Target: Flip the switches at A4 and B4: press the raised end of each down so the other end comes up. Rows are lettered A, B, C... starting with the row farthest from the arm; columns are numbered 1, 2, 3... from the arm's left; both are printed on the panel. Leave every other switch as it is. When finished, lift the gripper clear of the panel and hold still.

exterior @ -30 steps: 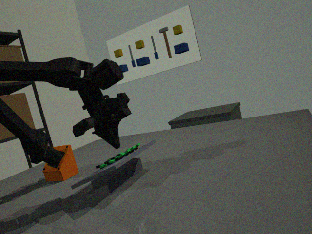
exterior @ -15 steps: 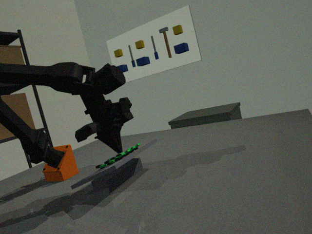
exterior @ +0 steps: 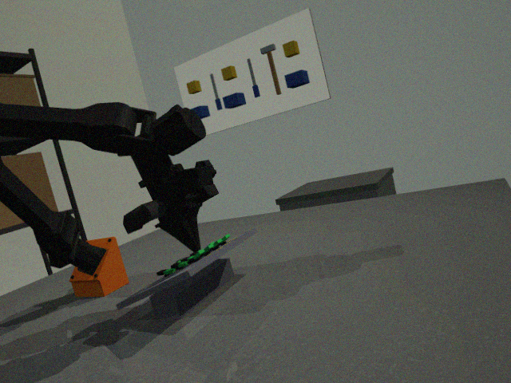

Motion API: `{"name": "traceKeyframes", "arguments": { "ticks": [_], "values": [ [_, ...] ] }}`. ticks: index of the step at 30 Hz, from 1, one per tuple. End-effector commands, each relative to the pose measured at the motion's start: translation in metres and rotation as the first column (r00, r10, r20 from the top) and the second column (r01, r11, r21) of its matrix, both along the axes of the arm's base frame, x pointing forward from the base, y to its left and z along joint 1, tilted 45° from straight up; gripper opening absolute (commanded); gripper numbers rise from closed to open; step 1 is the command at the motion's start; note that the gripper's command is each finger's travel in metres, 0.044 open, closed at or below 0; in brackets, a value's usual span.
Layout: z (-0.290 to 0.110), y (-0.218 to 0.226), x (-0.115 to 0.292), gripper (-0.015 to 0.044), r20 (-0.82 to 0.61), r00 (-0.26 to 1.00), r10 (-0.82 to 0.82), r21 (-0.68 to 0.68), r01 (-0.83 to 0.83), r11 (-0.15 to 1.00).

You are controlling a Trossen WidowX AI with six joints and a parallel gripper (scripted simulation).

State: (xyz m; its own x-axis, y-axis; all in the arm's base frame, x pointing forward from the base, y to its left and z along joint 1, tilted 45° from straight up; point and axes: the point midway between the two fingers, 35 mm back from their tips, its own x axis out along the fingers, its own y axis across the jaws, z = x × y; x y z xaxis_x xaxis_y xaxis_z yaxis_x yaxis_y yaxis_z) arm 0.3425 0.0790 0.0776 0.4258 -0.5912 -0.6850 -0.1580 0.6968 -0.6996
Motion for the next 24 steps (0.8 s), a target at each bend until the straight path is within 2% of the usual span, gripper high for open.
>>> {"name": "traceKeyframes", "arguments": {
  "ticks": [1, 24],
  "values": [
    [-0.0004, -0.0004, 0.0004, 0.0, 0.0, 1.0, 0.002, -0.003, -0.002, 1.0],
    [-0.0024, -0.0022, 0.0018, 0.0, 0.0, 1.0, 0.002, -0.003, -0.002, 1.0]
  ]
}}
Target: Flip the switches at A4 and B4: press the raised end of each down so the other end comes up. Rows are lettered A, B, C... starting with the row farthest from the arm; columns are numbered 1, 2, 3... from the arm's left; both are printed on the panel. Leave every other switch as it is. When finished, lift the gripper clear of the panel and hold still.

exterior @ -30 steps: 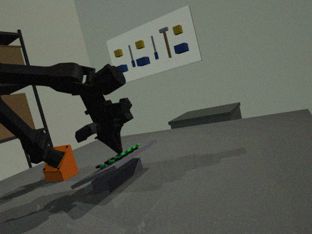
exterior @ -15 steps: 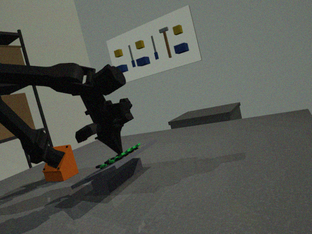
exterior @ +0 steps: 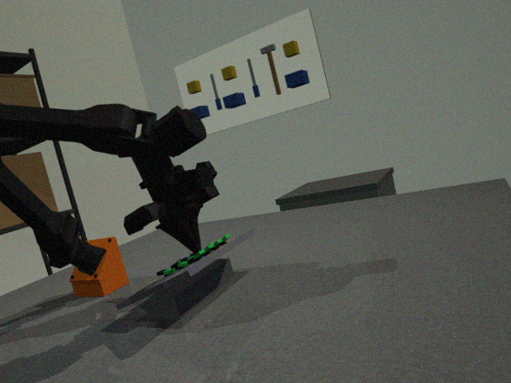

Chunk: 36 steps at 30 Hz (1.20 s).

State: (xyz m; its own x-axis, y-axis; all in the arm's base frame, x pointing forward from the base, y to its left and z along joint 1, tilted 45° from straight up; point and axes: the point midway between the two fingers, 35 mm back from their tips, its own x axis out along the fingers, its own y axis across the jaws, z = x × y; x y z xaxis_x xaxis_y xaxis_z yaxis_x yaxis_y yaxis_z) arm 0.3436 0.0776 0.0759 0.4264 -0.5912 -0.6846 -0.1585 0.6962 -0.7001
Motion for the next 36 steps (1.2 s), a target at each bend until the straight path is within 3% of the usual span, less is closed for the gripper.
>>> {"name": "traceKeyframes", "arguments": {
  "ticks": [1, 23, 28, 36],
  "values": [
    [-0.001, -0.001, 0.001, 0.0, 0.0, 1.0, 0.001, -0.002, -0.001, 1.0],
    [-0.003, -0.003, 0.002, 0.0, 0.001, 1.0, 0.001, -0.002, -0.001, 1.0],
    [0.038, 0.034, -0.026, 0.0, 0.014, 1.0, 0.018, 0.004, -0.018, 1.0],
    [0.038, 0.03, -0.041, 0.0, 0.014, 1.0, 0.019, 0.003, -0.019, 1.0]
  ]
}}
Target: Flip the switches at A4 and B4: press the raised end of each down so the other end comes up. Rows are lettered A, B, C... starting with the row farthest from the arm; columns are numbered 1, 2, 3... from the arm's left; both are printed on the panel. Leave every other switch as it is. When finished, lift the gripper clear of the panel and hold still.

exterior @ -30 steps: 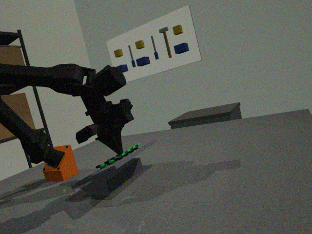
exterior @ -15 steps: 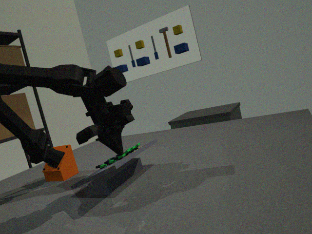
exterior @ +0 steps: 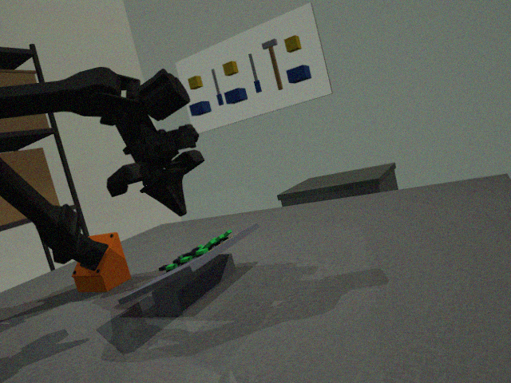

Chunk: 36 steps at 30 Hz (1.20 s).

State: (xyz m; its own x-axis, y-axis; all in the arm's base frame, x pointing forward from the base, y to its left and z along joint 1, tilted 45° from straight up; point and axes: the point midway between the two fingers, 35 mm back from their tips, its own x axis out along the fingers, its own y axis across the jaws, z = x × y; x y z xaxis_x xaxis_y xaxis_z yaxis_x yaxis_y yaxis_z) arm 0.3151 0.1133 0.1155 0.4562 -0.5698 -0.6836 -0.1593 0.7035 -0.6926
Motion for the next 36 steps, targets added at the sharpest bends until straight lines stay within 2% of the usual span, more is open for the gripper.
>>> {"name": "traceKeyframes", "arguments": {
  "ticks": [1, 6, 10, 14, 36],
  "values": [
    [-0.004, -0.01, -0.021, 0.0, -0.009, 1.0, -0.005, -0.013, 0.005, 1.0],
    [-0.012, -0.025, -0.051, 0.0, -0.011, 1.0, -0.005, -0.014, 0.005, 1.0],
    [-0.014, -0.026, -0.05, 0.0, -0.01, 1.0, -0.004, -0.013, 0.004, 1.0],
    [-0.035, -0.045, -0.037, 0.0, 0.008, 1.0, 0.012, -0.01, -0.012, 1.0],
    [-0.052, -0.06, -0.026, 0.0, 0.01, 1.0, 0.013, -0.011, -0.013, 1.0]
  ]
}}
